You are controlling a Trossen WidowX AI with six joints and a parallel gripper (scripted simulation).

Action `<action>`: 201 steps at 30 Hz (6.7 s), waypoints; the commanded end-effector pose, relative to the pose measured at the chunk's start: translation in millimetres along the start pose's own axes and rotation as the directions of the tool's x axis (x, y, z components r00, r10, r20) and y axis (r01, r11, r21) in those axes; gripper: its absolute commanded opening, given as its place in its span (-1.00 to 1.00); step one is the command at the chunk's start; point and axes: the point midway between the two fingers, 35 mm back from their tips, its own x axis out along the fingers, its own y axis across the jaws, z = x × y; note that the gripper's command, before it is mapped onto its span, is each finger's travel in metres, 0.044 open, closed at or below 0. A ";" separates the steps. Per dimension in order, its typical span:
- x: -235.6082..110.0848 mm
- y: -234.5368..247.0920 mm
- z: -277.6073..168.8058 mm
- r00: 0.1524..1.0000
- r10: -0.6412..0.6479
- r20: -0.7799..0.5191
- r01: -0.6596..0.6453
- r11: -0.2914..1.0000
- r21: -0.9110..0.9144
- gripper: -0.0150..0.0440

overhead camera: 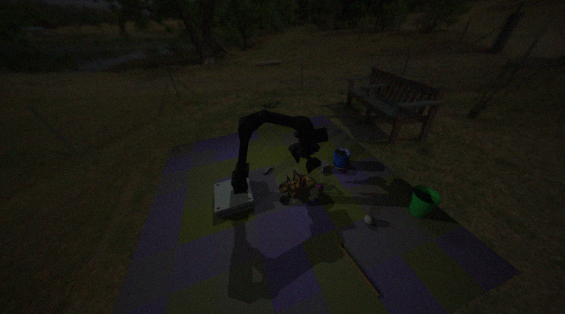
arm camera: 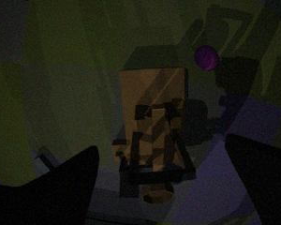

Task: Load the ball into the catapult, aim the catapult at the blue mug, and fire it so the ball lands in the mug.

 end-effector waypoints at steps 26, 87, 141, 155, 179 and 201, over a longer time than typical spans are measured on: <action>60.6 -1.7 1.6 1.000 -0.008 0.009 0.008 1.000 0.010 1.00; 50.8 -2.1 2.6 1.000 -0.008 0.012 0.008 1.000 0.007 -0.49; -9.0 -1.3 2.3 1.000 -0.004 0.011 0.004 1.000 0.008 1.00; -8.2 -0.9 -0.8 1.000 -0.008 0.009 0.008 1.000 0.014 1.00; 59.0 -1.3 0.7 1.000 -0.008 0.009 0.008 1.000 0.014 1.00; 92.0 -1.7 0.1 1.000 -0.008 0.009 0.008 1.000 0.014 1.00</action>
